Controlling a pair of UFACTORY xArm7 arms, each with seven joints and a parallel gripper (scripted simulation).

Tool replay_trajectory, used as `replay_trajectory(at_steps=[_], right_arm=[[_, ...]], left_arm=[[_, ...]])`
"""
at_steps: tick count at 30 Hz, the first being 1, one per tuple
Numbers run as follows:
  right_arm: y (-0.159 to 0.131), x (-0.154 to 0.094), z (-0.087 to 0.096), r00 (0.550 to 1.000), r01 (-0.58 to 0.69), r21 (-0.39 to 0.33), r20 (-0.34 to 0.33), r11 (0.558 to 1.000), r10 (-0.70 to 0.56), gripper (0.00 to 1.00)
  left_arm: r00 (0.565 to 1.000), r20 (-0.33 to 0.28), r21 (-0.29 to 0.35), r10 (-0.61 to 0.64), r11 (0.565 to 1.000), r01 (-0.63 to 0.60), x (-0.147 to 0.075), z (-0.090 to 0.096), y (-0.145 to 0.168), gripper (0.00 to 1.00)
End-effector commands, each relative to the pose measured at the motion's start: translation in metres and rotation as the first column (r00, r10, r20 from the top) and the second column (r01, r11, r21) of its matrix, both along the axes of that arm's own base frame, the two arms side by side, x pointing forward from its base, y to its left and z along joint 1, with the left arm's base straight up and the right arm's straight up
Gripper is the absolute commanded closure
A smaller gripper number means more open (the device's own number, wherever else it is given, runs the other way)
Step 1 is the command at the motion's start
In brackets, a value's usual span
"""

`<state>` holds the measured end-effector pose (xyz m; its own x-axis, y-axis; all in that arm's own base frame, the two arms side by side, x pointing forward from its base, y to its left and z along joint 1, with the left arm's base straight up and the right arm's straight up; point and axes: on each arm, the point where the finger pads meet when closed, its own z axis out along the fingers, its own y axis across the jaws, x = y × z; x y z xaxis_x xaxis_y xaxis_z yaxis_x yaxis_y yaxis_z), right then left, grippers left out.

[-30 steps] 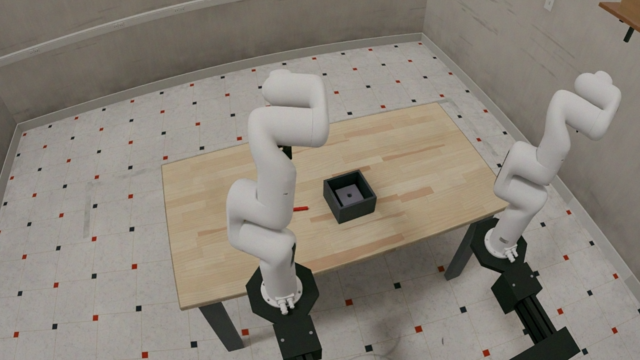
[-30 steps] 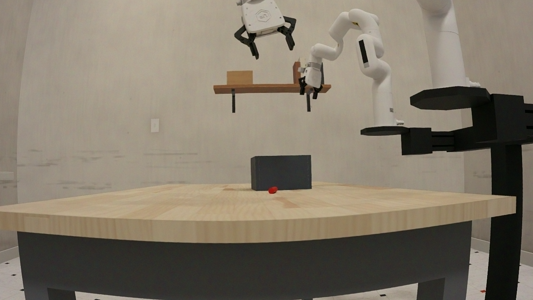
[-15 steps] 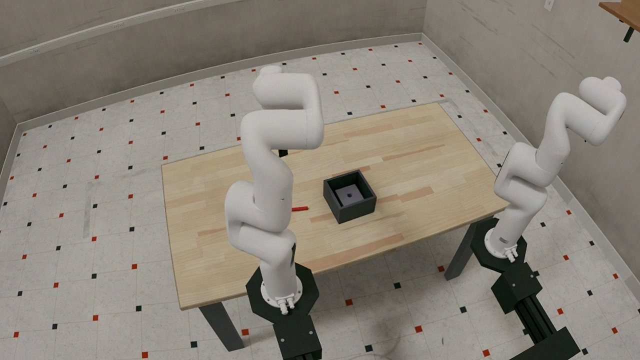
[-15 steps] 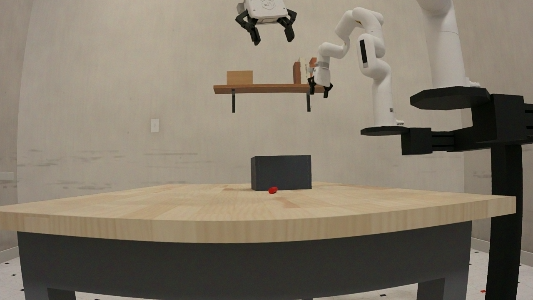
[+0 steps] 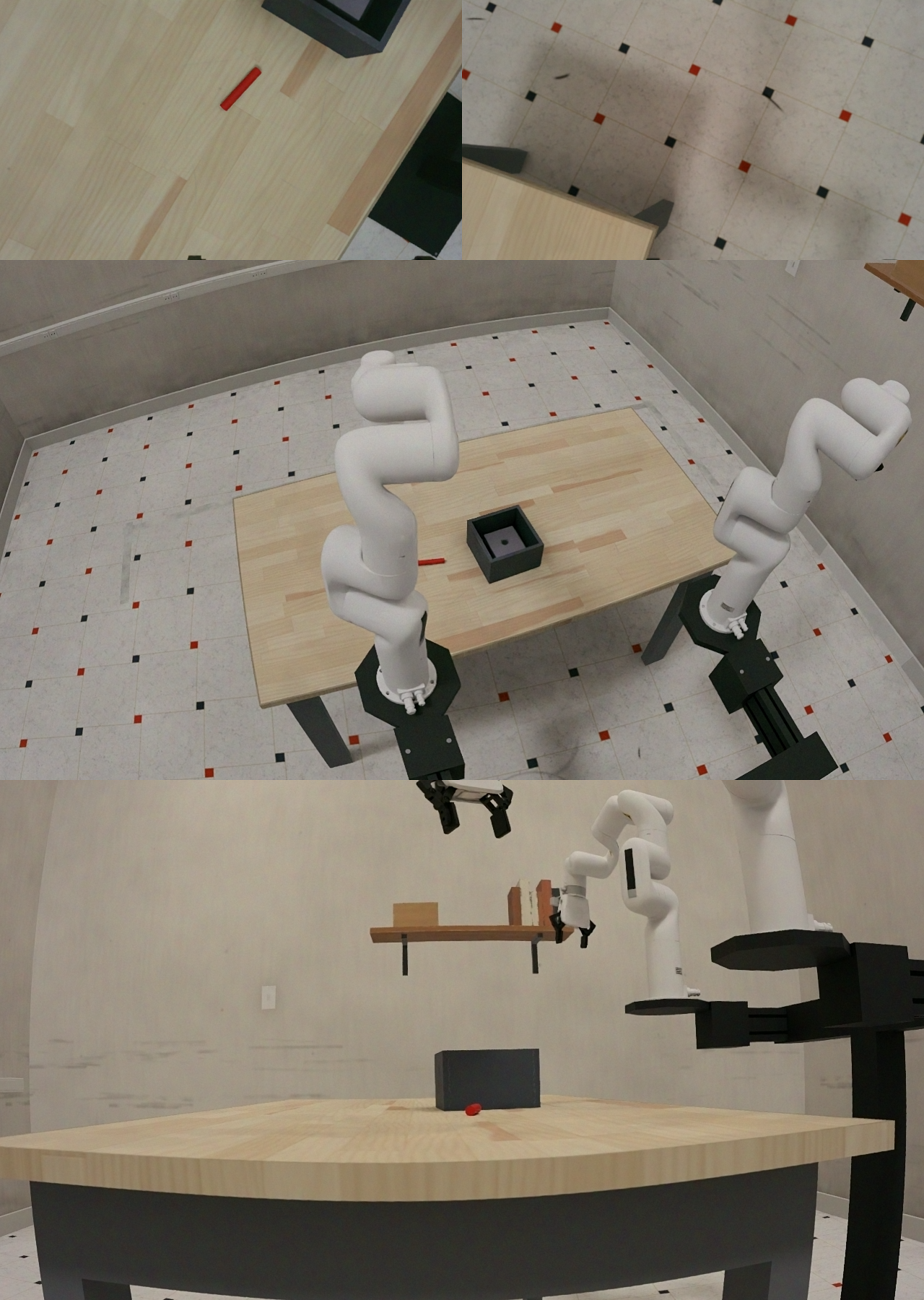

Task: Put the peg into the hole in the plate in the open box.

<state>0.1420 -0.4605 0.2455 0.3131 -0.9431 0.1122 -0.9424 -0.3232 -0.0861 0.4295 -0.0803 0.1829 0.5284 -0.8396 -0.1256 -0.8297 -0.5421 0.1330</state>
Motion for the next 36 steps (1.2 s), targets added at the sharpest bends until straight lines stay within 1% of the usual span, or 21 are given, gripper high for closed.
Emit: replay_trajectory(at_steps=[1, 7, 14, 16, 17, 22, 31, 33, 34, 36], right_arm=[[0.005, -0.018, 0.003, 0.999, 0.038, 0.007, -0.014, 0.999, -0.037, 0.00], [0.012, -0.041, 0.003, 0.996, 0.085, 0.021, -0.032, 0.996, -0.084, 0.00], [0.023, -0.067, 0.004, 0.989, 0.143, 0.037, -0.054, 0.989, -0.141, 0.00], [0.023, -0.067, 0.004, 0.989, 0.143, 0.037, -0.054, 0.989, -0.141, 0.00], [0.028, -0.078, 0.004, 0.984, 0.167, 0.044, -0.064, 0.985, -0.164, 0.00], [0.036, -0.094, 0.004, 0.976, 0.205, 0.054, -0.078, 0.977, -0.201, 0.00], [0.054, -0.126, 0.005, 0.956, 0.283, 0.073, -0.108, 0.956, -0.274, 0.00], [0.054, -0.126, 0.005, 0.956, 0.283, 0.073, -0.108, 0.956, -0.274, 0.00], [0.057, -0.130, 0.005, 0.952, 0.294, 0.076, -0.112, 0.953, -0.285, 0.00], [0.060, -0.134, 0.005, 0.948, 0.305, 0.078, -0.117, 0.949, -0.295, 0.00]], left_arm=[[0.995, 0.028, 0.012, 0.096, 0.995, -0.096, -0.001, 0.009, 0.008, 0.00], [0.978, 0.051, 0.018, 0.202, 0.979, -0.203, -0.003, 0.017, 0.017, 0.00], [0.942, 0.079, 0.021, 0.327, 0.944, -0.330, -0.006, 0.027, 0.028, 0.00], [0.942, 0.079, 0.021, 0.327, 0.944, -0.330, -0.006, 0.027, 0.028, 0.00], [0.921, 0.090, 0.021, 0.378, 0.924, -0.381, -0.007, 0.031, 0.033, 0.00], [0.885, 0.107, 0.018, 0.453, 0.889, -0.457, -0.010, 0.036, 0.039, 0.00], [0.792, 0.137, 0.007, 0.594, 0.799, -0.601, -0.015, 0.047, 0.053, 0.00], [0.792, 0.137, 0.007, 0.594, 0.799, -0.601, -0.015, 0.047, 0.053, 0.00], [0.757, 0.146, 0.002, 0.637, 0.765, -0.644, -0.017, 0.051, 0.058, 0.00], [0.738, 0.150, -0.001, 0.657, 0.747, -0.665, -0.018, 0.053, 0.060, 0.00]])
